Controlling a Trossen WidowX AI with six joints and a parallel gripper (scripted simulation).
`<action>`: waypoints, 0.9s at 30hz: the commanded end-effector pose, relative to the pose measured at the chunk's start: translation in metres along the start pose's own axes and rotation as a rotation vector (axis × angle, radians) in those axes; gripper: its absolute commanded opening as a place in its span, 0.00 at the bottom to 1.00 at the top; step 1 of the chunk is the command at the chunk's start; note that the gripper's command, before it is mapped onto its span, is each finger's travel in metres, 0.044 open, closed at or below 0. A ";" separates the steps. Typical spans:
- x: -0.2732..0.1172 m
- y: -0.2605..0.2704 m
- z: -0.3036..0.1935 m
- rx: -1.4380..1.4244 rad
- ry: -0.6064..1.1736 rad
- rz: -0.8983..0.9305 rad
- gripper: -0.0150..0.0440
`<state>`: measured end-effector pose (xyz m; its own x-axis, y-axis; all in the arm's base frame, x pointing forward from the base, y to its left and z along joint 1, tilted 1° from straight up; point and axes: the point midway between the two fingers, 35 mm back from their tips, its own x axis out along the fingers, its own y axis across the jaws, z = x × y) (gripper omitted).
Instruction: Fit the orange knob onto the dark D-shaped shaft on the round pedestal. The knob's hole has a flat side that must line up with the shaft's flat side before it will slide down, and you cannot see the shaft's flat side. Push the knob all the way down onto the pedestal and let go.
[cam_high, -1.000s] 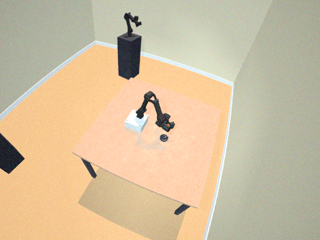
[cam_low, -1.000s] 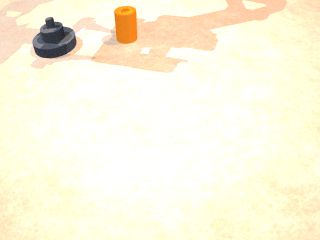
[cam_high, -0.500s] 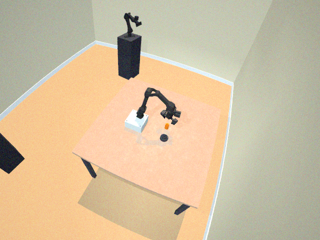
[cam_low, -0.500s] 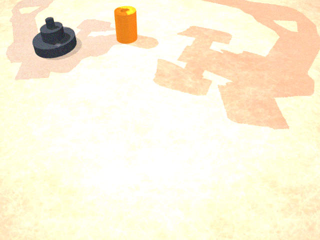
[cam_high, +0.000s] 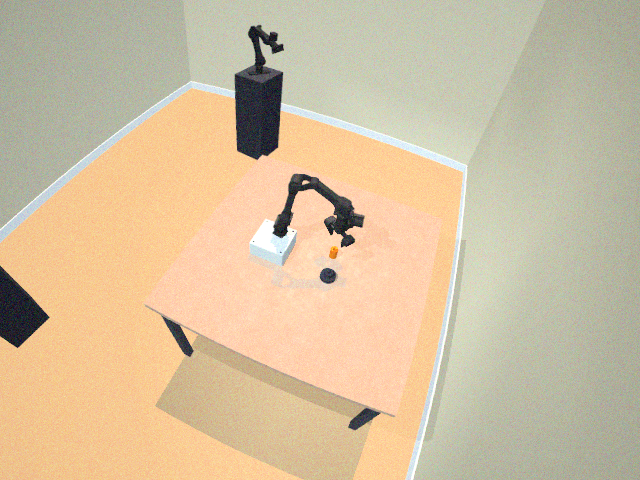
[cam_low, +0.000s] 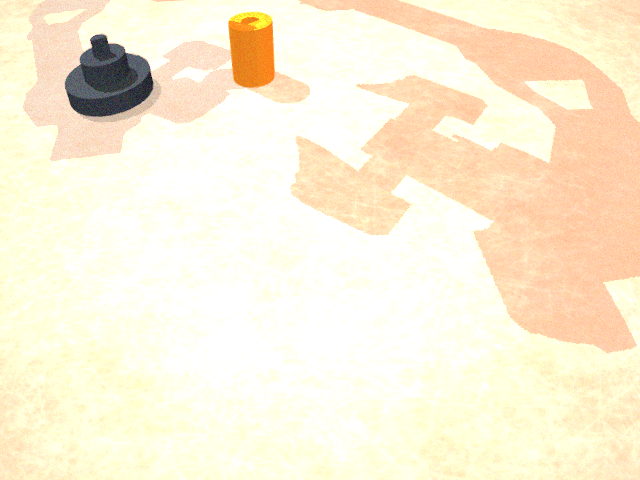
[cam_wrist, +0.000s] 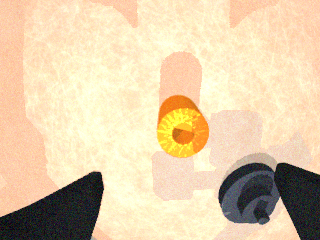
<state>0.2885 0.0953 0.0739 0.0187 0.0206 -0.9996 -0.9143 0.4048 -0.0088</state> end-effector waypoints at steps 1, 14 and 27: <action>0.000 0.000 -0.001 0.309 0.005 -0.004 1.00; 0.001 0.000 -0.001 1.056 0.004 -0.006 1.00; 0.035 0.001 -0.001 1.056 0.004 -0.006 1.00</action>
<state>0.2884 0.0967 0.0456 0.0224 0.0208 -0.9995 -0.1027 0.9945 0.0184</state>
